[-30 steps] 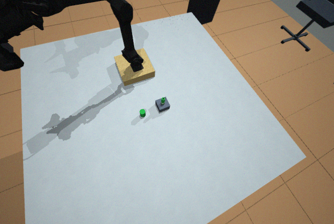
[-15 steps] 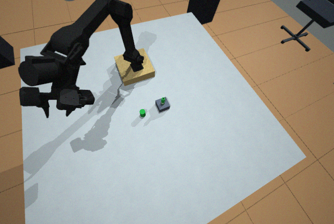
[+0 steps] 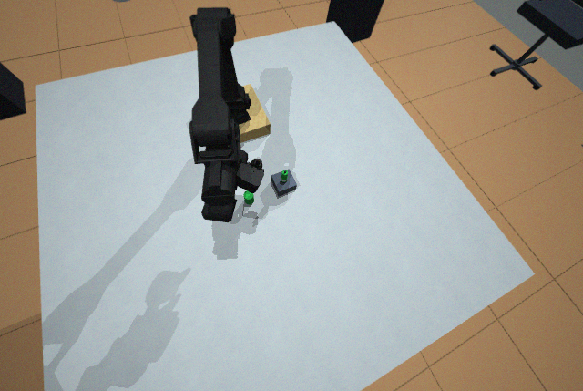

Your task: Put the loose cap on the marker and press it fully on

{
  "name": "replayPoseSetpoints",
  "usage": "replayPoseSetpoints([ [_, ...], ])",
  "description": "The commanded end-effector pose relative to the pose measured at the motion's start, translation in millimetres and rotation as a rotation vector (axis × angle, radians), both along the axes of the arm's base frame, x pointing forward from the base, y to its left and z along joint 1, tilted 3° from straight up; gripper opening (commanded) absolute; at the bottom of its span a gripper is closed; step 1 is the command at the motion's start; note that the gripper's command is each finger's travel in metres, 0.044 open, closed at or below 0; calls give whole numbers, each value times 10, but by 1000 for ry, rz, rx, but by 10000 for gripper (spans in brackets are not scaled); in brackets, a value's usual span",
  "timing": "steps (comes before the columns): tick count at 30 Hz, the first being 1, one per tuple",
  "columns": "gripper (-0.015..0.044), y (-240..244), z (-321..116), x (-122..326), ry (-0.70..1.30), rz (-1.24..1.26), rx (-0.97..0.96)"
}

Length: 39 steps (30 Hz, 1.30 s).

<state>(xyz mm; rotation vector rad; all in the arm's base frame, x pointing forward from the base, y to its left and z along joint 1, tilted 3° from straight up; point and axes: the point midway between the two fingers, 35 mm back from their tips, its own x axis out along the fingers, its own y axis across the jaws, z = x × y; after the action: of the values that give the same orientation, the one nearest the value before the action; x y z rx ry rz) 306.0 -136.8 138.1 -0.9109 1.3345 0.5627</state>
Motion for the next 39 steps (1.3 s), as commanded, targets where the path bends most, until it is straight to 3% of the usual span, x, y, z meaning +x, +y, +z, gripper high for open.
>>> replayPoseSetpoints([
  [1,250,526,-272,-136,153,223,68],
  [11,250,527,-286,-204,161,234,71],
  [16,250,509,-619,-218,162,234,71],
  [39,250,486,-941,-197,162,234,71],
])
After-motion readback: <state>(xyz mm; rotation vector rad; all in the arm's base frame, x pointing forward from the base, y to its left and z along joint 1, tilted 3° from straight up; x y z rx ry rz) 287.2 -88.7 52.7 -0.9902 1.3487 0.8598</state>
